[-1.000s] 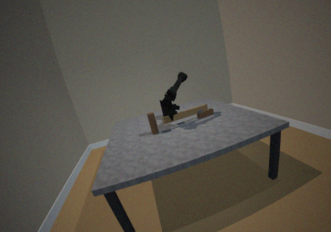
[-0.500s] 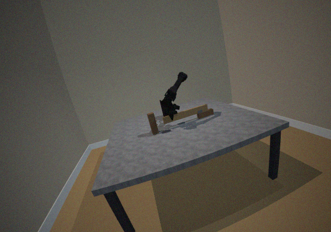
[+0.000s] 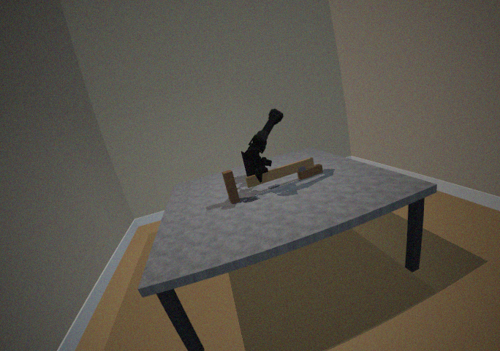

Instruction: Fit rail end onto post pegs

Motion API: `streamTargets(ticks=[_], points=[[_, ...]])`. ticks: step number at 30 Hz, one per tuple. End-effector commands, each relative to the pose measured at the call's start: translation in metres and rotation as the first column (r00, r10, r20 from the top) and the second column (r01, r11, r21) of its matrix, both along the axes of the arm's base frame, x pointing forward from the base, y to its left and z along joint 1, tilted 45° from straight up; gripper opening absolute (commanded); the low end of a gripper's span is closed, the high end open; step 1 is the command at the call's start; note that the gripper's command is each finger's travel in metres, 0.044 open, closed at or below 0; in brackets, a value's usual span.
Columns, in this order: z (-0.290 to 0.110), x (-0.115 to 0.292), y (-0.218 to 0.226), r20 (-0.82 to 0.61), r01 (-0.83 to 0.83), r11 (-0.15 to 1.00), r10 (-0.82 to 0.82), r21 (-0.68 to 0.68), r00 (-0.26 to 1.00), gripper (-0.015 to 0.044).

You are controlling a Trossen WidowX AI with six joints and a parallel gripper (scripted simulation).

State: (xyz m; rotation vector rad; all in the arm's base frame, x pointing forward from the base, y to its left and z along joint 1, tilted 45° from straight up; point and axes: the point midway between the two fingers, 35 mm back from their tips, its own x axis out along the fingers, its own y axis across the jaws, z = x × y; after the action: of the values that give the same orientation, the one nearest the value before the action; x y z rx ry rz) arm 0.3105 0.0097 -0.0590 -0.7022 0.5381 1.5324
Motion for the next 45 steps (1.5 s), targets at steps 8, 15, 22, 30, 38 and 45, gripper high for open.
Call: streamTargets(ticks=[8, 15, 22, 30, 38, 45], points=[[0.002, 0.002, 0.000, 0.005, 0.005, 1.000, -0.005, 0.002, 1.000, 0.0000], [0.000, 0.002, -0.002, 0.005, 0.005, 1.000, -0.005, 0.001, 1.000, 0.0000], [-0.001, 0.002, -0.003, 0.005, 0.005, 1.000, -0.005, 0.001, 1.000, 0.0000], [-0.003, 0.002, -0.005, 0.005, 0.005, 1.000, -0.005, 0.001, 1.000, 0.0000], [-0.004, 0.002, -0.008, 0.005, 0.005, 1.000, -0.005, 0.001, 1.000, 0.0000], [-0.004, 0.002, -0.010, 0.005, 0.005, 1.000, -0.005, 0.001, 1.000, 0.0000]])
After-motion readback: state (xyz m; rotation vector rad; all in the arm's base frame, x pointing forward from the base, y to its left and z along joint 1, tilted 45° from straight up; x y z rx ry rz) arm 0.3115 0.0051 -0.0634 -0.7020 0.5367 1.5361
